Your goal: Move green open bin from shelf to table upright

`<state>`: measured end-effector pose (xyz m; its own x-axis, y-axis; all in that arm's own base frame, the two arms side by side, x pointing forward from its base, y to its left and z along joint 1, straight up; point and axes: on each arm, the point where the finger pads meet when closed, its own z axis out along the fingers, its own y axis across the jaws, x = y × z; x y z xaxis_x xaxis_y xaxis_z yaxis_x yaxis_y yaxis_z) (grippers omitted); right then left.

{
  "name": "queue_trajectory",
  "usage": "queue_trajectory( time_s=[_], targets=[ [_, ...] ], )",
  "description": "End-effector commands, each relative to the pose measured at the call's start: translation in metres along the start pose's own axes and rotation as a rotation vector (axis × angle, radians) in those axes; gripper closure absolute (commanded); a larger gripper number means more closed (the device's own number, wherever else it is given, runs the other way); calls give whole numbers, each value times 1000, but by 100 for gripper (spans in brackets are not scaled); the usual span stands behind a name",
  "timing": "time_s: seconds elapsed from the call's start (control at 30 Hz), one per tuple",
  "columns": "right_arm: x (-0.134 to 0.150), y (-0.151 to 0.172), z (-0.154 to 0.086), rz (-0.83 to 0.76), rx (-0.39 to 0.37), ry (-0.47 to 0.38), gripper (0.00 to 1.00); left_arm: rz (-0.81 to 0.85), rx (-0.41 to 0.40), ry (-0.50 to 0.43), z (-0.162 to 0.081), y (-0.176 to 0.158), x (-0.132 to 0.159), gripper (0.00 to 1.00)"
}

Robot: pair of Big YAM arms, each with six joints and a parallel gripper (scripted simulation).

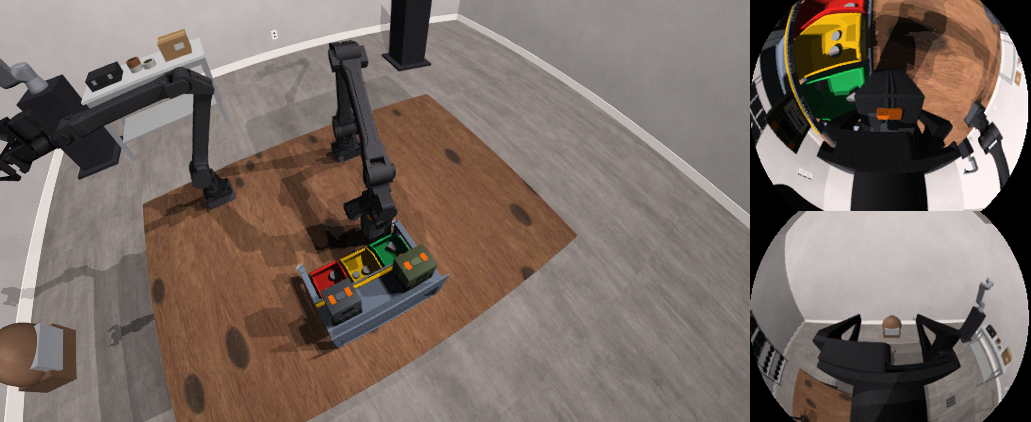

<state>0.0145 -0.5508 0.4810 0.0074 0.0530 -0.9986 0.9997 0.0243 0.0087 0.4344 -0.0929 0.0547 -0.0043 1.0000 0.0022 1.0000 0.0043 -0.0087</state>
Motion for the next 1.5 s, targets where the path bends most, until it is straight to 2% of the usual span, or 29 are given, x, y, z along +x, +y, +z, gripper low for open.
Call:
queue_trajectory(
  time_s=[0.0,1.03,1.47],
  targets=[
    [-19,-5,-7,-9,7,-53,0,-18,-69,-13,-41,22,0,100],
    [-19,-5,-7,-9,7,-53,0,-17,-70,-13,-52,21,0,100],
    [-19,-5,-7,-9,7,-53,0,-4,-69,-14,-52,19,-12,100]
  ],
)
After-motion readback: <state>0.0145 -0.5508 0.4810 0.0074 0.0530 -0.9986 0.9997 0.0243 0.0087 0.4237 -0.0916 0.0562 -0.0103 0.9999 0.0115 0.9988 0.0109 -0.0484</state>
